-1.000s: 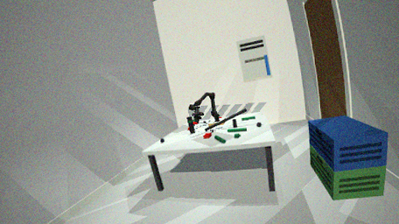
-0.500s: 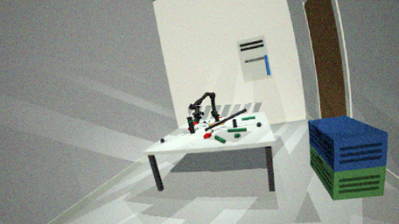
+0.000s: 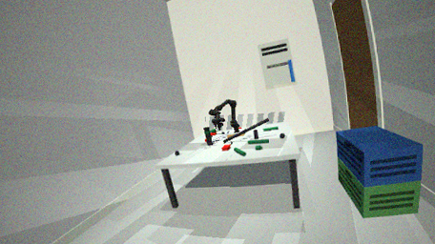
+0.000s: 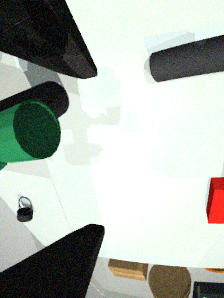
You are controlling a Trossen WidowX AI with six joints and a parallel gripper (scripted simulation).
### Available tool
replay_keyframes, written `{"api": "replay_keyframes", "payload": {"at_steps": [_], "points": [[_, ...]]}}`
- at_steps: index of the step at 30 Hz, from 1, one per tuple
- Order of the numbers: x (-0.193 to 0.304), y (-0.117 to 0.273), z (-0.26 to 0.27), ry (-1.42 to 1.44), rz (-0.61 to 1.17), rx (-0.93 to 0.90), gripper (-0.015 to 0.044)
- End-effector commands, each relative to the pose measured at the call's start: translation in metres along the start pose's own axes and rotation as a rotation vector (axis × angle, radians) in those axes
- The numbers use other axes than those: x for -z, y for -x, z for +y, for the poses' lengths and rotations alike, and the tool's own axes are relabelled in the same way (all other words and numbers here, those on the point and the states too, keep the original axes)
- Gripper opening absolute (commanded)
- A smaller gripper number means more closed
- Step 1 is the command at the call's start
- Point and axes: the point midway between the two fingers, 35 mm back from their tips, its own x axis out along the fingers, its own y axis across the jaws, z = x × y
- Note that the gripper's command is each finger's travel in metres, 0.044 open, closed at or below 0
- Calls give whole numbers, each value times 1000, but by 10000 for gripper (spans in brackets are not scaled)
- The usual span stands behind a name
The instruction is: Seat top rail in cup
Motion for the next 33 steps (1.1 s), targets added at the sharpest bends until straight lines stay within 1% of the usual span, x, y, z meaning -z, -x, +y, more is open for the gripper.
{"api": "replay_keyframes", "payload": {"at_steps": [1, 14, 21, 23, 33], "points": [[-21, 11, -9, -217, 5, -2, 440], [-96, 65, -18, -1204, 35, 16, 440], [-115, 85, -15, -1505, 29, 38, 440], [-117, 87, -14, -1555, 28, 41, 440], [-117, 87, -14, -1555, 28, 41, 440]]}}
